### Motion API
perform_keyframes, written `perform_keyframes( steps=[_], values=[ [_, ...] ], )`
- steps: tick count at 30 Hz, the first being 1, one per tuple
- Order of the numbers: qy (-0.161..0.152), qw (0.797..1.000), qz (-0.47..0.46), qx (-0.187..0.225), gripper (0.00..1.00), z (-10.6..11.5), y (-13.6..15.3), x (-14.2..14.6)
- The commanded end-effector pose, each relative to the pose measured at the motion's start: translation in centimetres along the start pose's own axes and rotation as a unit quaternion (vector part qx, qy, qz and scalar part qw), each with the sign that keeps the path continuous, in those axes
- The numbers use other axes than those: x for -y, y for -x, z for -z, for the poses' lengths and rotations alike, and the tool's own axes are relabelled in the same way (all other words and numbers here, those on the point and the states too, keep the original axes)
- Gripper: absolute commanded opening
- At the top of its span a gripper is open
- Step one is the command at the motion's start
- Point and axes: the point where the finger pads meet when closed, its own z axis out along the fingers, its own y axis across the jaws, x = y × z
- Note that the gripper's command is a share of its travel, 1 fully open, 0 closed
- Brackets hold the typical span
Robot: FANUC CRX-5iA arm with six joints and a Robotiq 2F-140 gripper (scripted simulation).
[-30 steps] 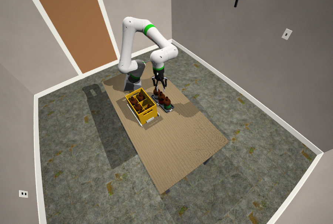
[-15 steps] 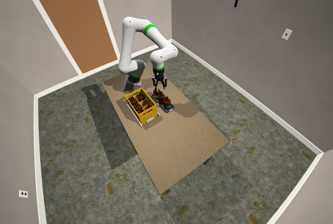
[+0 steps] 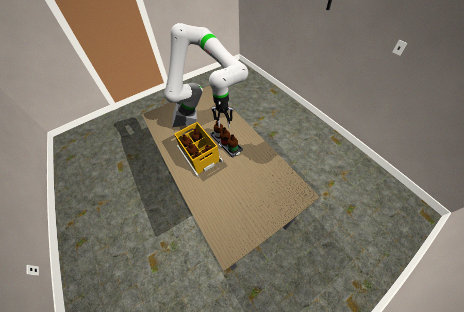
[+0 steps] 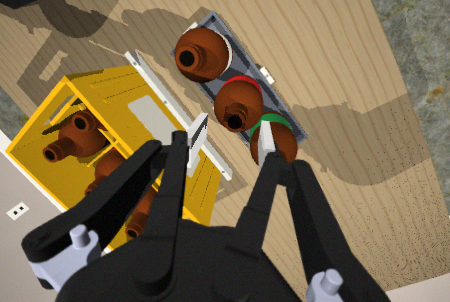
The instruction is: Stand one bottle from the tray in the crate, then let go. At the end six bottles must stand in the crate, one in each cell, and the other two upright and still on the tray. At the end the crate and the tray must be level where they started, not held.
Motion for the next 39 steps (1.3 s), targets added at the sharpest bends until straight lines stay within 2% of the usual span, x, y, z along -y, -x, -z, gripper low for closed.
perform_keyframes(
  steps=[1,23,39],
  values=[
    [0.0,1.0,0.0,0.0,0.38,0.0,0.0,0.0],
    [0.0,1.0,0.0,0.0,0.38,-0.1,0.0,0.0],
    [0.0,1.0,0.0,0.0,0.38,-1.2,0.0,0.0]
  ],
)
